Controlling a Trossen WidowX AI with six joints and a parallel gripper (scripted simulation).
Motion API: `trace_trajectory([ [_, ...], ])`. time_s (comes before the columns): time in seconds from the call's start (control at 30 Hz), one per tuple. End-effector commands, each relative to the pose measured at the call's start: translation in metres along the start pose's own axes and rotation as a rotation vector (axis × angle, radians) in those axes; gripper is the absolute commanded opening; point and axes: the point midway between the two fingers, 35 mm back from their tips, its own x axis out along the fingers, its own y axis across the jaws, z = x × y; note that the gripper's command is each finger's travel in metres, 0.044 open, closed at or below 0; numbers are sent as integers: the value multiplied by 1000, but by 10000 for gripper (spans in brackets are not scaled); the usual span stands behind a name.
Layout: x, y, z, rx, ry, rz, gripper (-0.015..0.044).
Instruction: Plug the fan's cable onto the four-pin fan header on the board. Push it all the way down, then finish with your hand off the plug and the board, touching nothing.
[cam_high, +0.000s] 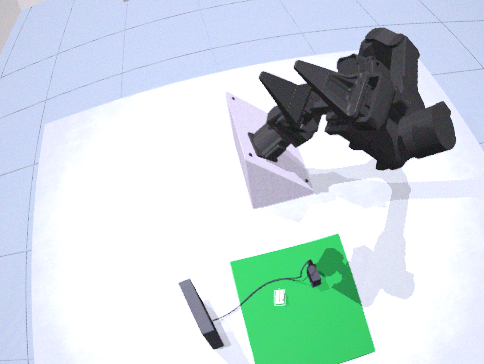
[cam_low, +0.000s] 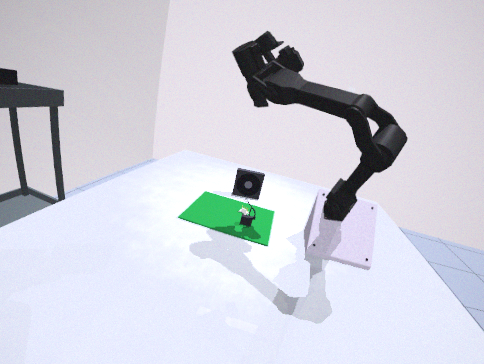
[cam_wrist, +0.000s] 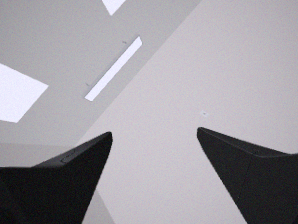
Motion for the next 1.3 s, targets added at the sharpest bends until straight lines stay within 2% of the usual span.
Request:
trace_trajectory([
  [0.0, 0, 0, 0, 0, 0, 0, 426],
  [0.17, 0, -3, -10, -1, 47, 4, 440],
  [0.33, -10, -34, -81, 3, 401, -42, 440],
  [0.5, -41, -86, -140, 22, 744, -232, 440],
  [0.67, -88, -146, -173, 55, 1021, -556, 440],
  [0.87, -158, -209, -177, 109, 1213, -1090, 440],
  [1.0, -205, -236, -161, 152, 1229, -1509, 440],
  [1.13, -245, -247, -139, 195, 1149, -1928, 440],
  [1.2, -251, -247, -135, 203, 1126, -1999, 440],
  [1.27, -251, -247, -135, 203, 1126, -1999, 440],
])
